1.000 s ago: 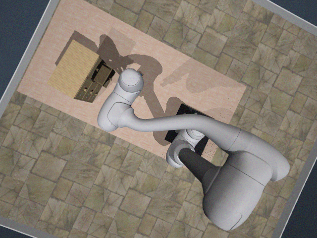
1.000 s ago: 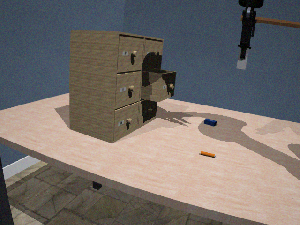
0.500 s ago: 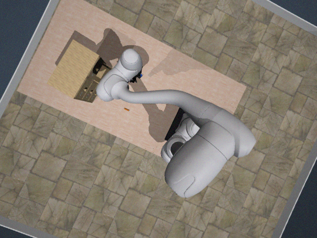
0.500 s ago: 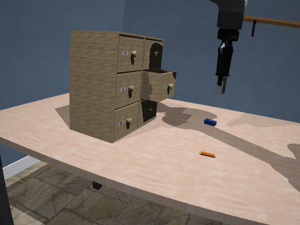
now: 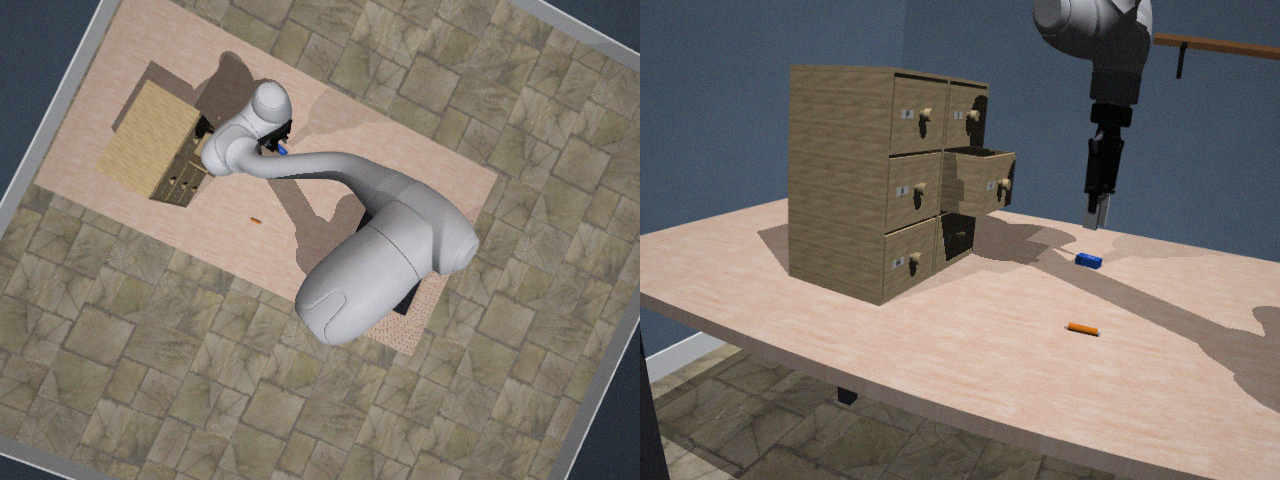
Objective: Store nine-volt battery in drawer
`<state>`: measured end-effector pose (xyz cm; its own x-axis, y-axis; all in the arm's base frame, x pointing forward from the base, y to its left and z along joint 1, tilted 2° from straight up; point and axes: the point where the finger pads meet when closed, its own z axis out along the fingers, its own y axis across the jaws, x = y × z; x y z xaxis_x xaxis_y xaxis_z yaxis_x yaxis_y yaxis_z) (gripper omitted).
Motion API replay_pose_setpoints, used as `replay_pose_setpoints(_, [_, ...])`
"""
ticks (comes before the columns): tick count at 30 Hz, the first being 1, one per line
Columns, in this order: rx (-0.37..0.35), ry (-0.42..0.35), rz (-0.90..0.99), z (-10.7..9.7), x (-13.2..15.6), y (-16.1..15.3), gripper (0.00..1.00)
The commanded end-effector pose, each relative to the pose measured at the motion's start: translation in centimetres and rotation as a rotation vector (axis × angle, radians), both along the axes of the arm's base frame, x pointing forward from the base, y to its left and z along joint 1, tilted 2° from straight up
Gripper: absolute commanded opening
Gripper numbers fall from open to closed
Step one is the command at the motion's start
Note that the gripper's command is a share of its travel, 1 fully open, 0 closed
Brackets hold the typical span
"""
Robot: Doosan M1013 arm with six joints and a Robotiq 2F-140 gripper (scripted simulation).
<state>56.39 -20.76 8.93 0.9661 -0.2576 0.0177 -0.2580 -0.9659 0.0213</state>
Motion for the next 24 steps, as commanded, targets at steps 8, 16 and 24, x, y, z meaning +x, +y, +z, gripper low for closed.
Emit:
replay_pose_setpoints(8, [0.0,0.0,0.0,-0.01,0.01,-0.02,0.26])
replay_pose_setpoints(16, [0.0,0.0,0.0,-0.02,0.01,-0.02,0.26])
replay_pose_setpoints(24, [0.0,0.0,0.0,-0.75,0.03,-0.04,0.26])
